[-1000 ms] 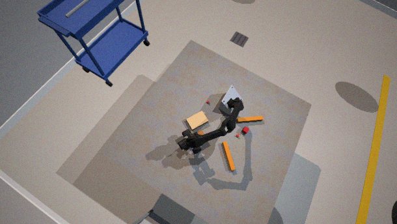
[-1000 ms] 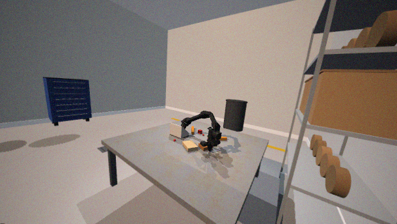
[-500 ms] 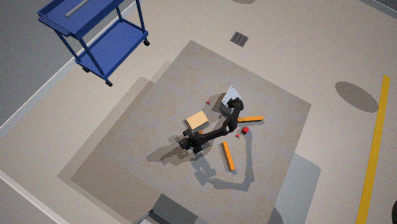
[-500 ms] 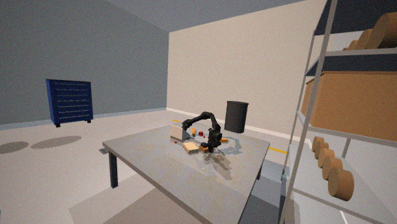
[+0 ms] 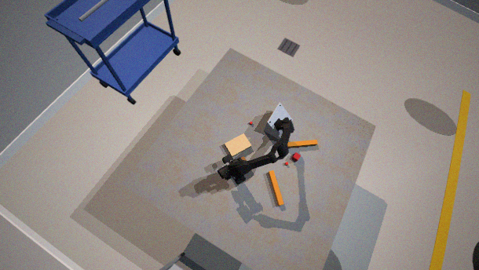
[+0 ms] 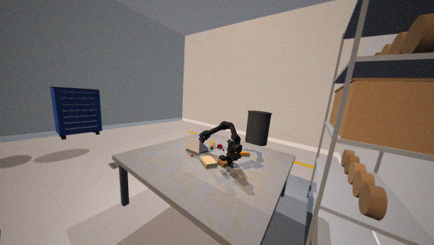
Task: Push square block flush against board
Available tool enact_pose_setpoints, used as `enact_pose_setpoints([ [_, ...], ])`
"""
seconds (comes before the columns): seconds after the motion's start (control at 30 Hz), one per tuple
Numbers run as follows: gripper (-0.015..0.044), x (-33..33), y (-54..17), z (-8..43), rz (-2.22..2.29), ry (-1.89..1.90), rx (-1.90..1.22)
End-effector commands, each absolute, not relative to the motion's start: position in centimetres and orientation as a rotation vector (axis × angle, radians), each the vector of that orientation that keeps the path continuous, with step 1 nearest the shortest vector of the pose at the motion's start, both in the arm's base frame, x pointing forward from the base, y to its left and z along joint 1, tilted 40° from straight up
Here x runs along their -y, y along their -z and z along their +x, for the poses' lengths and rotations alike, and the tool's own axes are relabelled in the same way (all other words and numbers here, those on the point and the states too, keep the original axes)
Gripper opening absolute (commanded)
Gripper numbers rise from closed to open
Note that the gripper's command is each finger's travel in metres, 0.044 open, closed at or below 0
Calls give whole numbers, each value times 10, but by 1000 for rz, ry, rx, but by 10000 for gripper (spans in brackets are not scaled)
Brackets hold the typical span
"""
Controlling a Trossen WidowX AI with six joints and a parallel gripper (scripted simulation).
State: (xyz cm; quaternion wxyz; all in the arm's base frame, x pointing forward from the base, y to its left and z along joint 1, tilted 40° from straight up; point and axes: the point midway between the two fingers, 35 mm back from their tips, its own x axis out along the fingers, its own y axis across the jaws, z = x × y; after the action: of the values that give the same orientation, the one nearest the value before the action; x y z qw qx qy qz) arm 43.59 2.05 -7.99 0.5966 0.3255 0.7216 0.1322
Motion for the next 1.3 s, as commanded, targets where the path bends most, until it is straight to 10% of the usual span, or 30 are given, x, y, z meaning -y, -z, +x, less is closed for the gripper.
enact_pose_setpoints([
  [0.0, 0, -23, 80, 431, 762, -306, -1683],
  [1.27, 0, -30, 72, 398, 763, -305, -1686],
])
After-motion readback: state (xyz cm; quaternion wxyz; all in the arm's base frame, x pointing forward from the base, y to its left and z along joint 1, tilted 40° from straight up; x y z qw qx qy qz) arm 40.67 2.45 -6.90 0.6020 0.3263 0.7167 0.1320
